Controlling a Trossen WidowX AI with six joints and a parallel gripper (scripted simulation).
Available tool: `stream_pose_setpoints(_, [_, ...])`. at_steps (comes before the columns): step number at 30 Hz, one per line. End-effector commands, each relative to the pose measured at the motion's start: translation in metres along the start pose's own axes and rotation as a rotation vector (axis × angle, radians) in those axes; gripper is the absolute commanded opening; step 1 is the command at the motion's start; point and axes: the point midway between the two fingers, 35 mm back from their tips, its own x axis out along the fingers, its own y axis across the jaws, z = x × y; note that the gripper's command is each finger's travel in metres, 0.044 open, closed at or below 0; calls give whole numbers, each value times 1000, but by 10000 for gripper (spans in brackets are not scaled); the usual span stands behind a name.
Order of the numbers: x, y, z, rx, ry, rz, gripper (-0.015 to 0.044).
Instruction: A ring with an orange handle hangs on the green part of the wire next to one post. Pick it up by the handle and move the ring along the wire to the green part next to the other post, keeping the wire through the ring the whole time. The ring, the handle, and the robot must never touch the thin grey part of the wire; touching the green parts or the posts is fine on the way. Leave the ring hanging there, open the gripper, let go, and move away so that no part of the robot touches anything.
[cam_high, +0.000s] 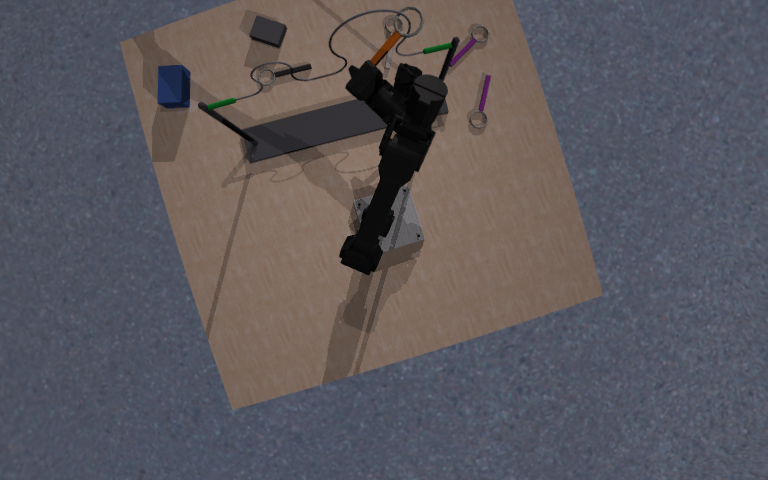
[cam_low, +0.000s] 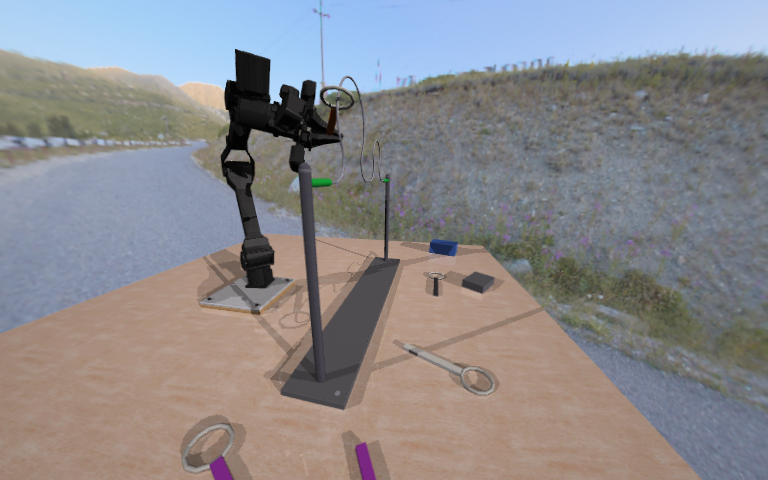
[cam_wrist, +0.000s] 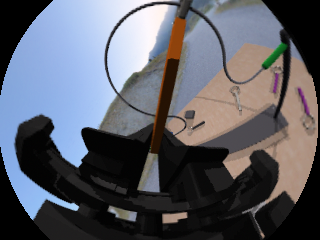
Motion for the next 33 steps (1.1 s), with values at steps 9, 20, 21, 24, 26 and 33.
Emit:
stream_pose_setpoints(9, [1,-5,1,-134,-7,-86,-150])
stream_pose_setpoints(20, [1,-10,2,-251,-15,-164,-150])
stream_pose_setpoints(21, [1,-11,2,-262,-16,-171,-150])
stream_pose_setpoints(24, [0,-12,3,-294,-19,-192,-150])
stream_pose_setpoints(26, [0,-13,3,-324,-21,-212,-150])
stream_pose_setpoints(33, [0,-16,4,-399,-28,-261,-150])
